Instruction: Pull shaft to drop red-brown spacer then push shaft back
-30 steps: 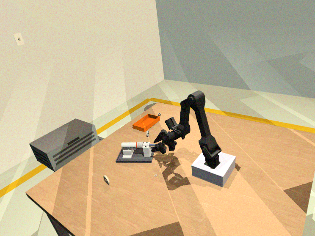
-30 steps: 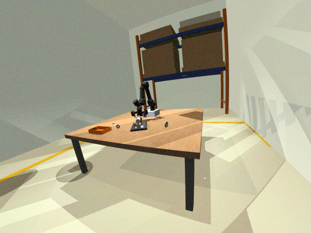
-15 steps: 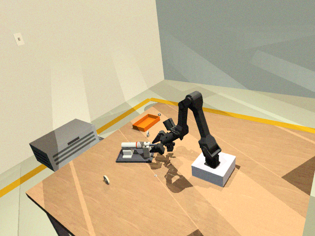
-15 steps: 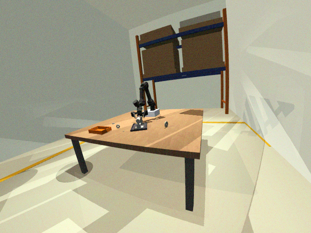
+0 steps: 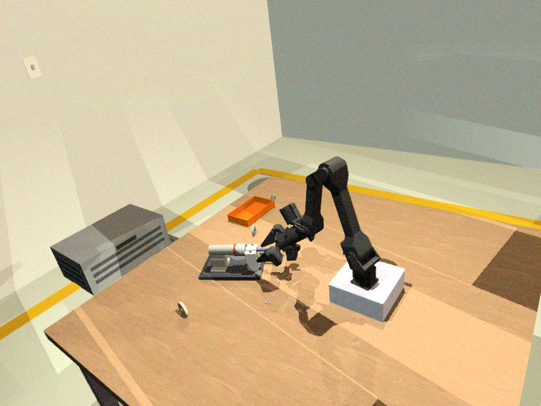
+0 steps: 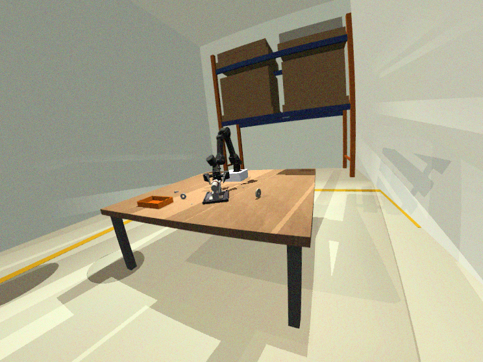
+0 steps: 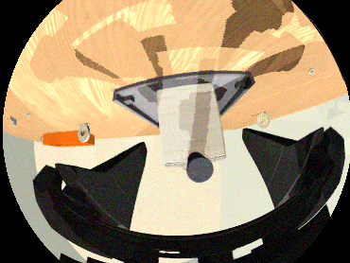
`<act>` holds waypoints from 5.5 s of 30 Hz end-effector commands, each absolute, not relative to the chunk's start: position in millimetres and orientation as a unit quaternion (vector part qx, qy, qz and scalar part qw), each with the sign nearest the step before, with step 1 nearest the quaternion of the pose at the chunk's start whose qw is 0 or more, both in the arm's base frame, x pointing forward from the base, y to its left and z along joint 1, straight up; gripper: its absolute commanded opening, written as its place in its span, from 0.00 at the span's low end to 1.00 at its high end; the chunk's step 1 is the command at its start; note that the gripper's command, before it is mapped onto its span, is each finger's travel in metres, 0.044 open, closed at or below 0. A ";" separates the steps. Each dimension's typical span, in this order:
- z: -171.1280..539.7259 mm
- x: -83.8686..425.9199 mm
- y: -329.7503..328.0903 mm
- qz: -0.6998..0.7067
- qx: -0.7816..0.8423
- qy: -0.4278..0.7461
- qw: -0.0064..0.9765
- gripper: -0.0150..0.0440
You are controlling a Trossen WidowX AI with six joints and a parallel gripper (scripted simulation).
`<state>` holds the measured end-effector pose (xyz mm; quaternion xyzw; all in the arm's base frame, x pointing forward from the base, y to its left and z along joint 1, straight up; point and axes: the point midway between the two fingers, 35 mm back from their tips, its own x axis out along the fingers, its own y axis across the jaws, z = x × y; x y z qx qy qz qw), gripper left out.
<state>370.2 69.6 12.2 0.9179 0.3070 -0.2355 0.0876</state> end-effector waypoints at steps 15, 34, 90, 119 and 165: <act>12.2 370.9 68.7 -0.235 0.918 0.306 0.087 0.60; 12.1 368.0 66.6 -0.235 0.919 0.304 0.087 0.25; 11.6 357.8 58.8 -0.236 0.919 0.304 0.087 0.25; 11.5 355.3 57.0 -0.236 0.919 0.304 0.087 0.25; 11.3 351.4 54.0 -0.236 0.919 0.304 0.087 0.25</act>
